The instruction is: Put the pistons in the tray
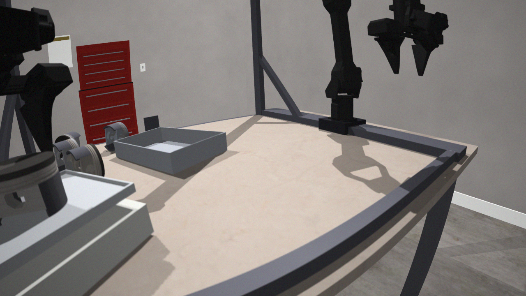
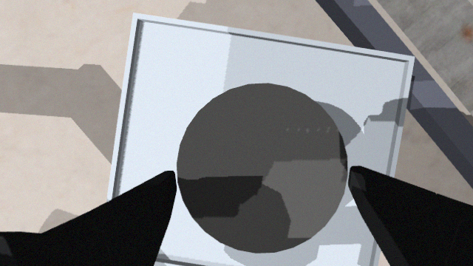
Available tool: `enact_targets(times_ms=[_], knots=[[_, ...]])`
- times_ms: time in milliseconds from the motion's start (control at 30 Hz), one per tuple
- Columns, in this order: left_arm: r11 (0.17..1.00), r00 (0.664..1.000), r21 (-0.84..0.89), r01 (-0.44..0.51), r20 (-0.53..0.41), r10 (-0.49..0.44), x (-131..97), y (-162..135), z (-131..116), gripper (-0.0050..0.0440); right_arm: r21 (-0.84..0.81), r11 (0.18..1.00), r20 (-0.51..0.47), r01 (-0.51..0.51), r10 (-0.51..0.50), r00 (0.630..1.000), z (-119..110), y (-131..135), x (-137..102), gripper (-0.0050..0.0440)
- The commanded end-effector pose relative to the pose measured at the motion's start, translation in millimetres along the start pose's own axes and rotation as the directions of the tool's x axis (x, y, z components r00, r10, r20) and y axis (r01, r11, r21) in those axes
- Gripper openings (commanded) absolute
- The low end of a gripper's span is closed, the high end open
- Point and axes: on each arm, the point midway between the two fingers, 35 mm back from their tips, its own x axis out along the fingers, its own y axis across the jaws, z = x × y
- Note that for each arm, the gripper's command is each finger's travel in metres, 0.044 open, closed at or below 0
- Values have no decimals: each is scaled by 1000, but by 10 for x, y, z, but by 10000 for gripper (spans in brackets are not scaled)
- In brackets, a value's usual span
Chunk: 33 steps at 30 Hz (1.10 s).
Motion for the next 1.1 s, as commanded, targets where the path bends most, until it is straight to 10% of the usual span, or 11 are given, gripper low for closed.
enact_targets(times_ms=[0,1067], knots=[[1000,1000,2,1,18,-1,-47,2,39,400,-2,1000,47,-1,1,999,117,11,-185,392],[1000,1000,2,1,18,-1,-47,2,39,400,-4,1000,11,1,-1,1000,172,8,-727,392]])
